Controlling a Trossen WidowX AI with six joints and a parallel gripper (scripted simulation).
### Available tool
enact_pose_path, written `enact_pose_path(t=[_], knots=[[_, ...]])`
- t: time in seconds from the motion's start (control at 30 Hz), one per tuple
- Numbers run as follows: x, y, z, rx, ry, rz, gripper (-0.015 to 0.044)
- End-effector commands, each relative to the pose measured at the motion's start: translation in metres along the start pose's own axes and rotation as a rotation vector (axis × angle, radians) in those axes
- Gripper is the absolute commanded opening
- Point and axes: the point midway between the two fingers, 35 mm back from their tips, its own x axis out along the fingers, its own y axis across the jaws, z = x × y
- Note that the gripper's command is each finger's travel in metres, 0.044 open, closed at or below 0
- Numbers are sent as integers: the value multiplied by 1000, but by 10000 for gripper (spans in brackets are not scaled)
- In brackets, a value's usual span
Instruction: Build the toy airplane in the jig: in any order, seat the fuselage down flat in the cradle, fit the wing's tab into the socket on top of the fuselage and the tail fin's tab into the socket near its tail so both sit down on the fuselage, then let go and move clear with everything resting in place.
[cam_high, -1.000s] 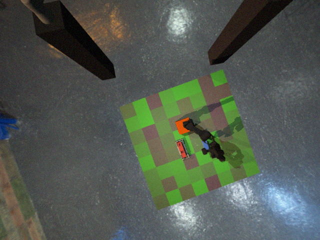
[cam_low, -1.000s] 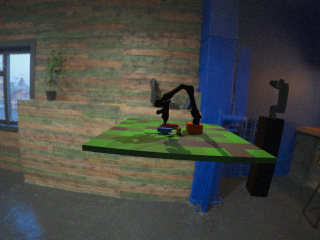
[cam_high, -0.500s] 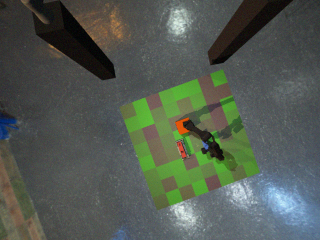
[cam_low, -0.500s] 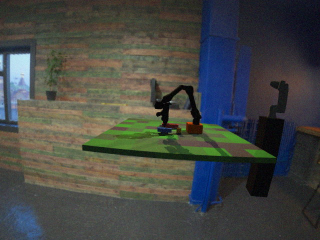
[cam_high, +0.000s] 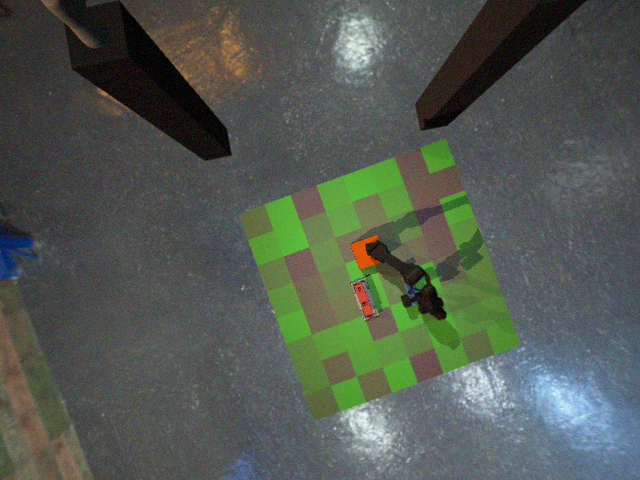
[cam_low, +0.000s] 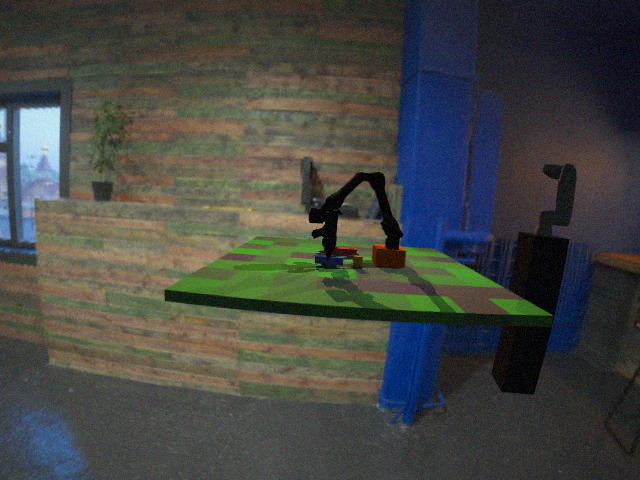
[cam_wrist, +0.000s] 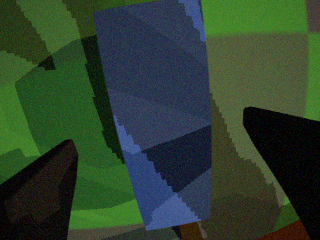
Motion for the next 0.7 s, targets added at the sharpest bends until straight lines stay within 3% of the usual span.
enact_pose_path(t=[0.0,0.33,0.67], knots=[[12,-2,-5,6,15,-5,440],[22,-2,-5,6,16,-5,440],[22,-2,-5,6,16,-5,177]])
